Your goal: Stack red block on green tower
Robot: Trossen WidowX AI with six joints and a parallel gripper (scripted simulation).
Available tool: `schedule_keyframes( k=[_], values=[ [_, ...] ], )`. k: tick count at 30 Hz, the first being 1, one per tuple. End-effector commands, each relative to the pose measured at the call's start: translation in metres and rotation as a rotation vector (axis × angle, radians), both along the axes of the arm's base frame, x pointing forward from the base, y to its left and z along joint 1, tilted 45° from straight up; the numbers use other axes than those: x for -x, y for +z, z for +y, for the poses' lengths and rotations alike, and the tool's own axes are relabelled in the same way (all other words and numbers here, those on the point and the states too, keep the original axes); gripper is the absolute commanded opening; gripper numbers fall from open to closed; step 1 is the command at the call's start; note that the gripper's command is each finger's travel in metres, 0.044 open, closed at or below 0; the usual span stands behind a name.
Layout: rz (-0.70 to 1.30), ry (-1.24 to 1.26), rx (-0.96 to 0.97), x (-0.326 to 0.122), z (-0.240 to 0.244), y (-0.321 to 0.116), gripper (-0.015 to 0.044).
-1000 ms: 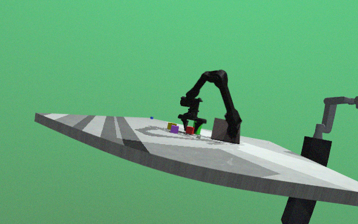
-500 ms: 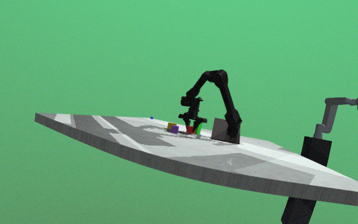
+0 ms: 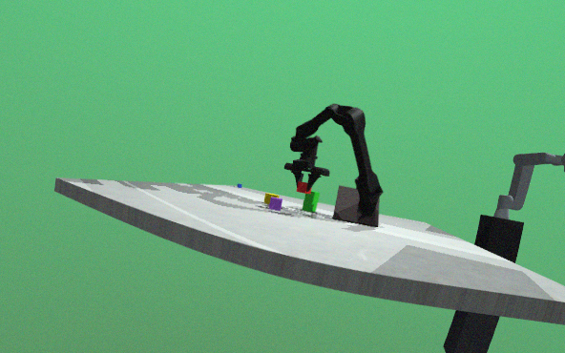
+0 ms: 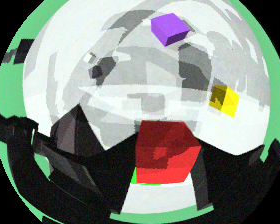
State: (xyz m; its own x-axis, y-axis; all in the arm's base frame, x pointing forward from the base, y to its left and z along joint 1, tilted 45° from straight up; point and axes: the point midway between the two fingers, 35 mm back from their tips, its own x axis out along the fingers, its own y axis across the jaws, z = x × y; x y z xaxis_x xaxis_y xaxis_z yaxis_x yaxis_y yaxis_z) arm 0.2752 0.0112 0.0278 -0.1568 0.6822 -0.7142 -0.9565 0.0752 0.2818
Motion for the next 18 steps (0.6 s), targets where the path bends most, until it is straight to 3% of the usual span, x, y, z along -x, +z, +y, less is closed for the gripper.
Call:
schedule_keyframes(
  k=[1,8,18],
  values=[
    [-0.008,0.002,0.006,-0.004,-0.013,0.012,0.0],
    [-0.008,0.002,0.007,-0.008,-0.031,0.031,0.0],
    [-0.008,0.001,0.01,0.001,-0.047,0.019,0.0]
  ],
)
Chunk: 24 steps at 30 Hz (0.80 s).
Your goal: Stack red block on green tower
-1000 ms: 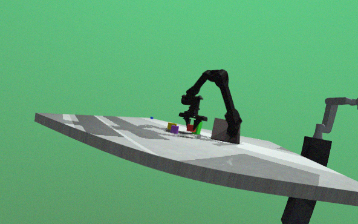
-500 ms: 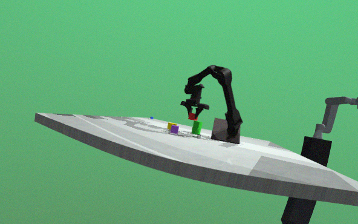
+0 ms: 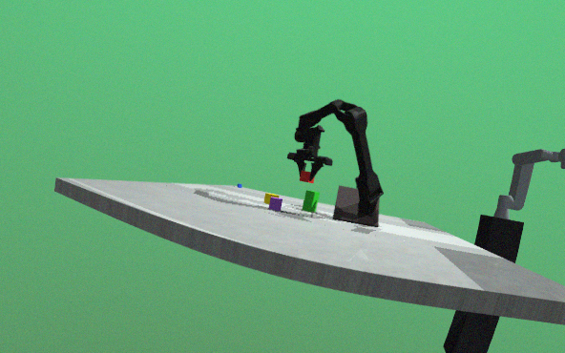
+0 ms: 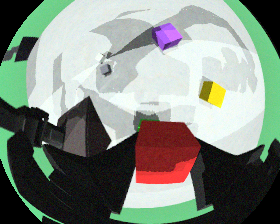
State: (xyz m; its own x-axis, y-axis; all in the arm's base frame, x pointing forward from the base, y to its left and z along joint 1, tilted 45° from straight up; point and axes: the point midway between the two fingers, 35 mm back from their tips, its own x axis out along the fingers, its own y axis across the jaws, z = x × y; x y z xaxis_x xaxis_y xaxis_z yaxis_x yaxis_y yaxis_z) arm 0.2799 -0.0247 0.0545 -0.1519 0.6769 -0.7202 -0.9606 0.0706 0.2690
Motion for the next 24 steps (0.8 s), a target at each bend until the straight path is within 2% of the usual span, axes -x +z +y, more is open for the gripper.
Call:
schedule_keyframes(
  k=[1,9,16,24],
  values=[
    [0.005,-0.006,0.005,0.008,-0.016,-0.012,0.0],
    [0.006,-0.005,0.004,0.025,-0.039,-0.031,0.0],
    [0.006,-0.005,0.004,0.023,-0.03,-0.029,0.0],
    [0.005,-0.005,0.003,0.027,-0.012,-0.048,0.0]
  ],
)
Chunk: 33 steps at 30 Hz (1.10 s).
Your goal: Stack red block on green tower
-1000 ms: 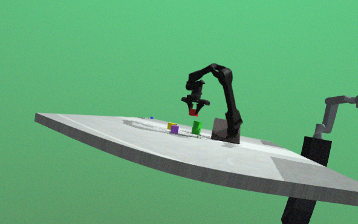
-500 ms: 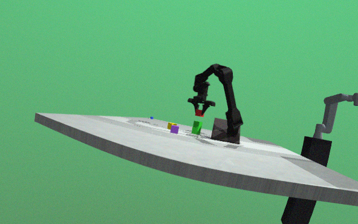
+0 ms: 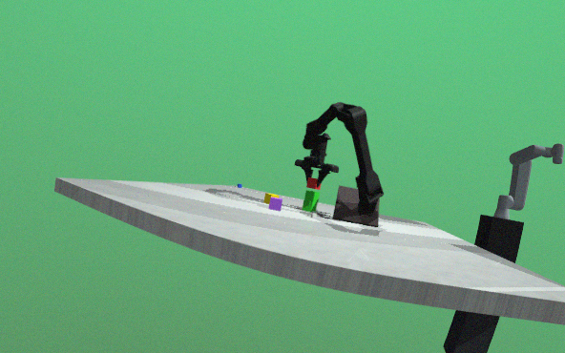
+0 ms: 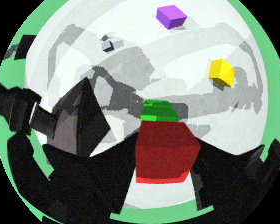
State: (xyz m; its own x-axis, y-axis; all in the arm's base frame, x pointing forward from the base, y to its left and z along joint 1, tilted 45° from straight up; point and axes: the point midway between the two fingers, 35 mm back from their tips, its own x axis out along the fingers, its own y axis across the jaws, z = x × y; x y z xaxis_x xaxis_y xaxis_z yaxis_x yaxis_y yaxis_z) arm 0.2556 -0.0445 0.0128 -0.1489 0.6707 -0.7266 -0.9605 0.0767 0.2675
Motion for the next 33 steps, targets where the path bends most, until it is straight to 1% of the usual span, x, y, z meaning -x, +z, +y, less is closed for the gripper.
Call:
schedule_keyframes(
  k=[1,33],
  values=[
    [0.006,-0.001,-0.007,0.0032,0.0088,-0.0071,0.0],
    [0.006,-0.001,-0.006,0.0027,0.007,-0.0054,0.0]
  ],
)
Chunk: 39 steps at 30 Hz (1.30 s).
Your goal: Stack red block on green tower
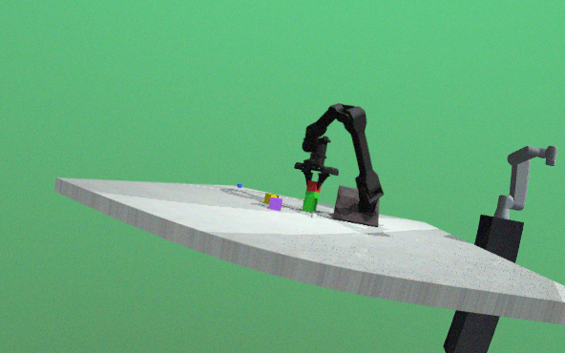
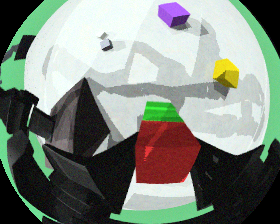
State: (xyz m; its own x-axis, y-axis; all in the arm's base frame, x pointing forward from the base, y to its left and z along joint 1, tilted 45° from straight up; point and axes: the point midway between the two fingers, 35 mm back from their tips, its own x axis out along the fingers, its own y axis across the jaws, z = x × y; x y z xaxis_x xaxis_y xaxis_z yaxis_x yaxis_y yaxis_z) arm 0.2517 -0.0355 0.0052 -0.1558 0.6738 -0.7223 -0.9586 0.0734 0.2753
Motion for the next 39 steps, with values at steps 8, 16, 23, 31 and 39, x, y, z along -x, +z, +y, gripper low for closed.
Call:
schedule_keyframes(
  k=[8,16,23,31,39],
  values=[
    [0.0,0.0,0.0,0.0,0.0,0.0,0.021],
    [0.0,0.0,0.0,0.0,0.0,0.0,0.042],
    [0.0,0.0,0.0,0.0,0.0,0.0,0.044],
    [0.0,0.0,0.0,0.0,0.0,0.0,0.044],
    [0.0,0.0,0.0,0.0,0.0,0.0,0.044]
  ],
)
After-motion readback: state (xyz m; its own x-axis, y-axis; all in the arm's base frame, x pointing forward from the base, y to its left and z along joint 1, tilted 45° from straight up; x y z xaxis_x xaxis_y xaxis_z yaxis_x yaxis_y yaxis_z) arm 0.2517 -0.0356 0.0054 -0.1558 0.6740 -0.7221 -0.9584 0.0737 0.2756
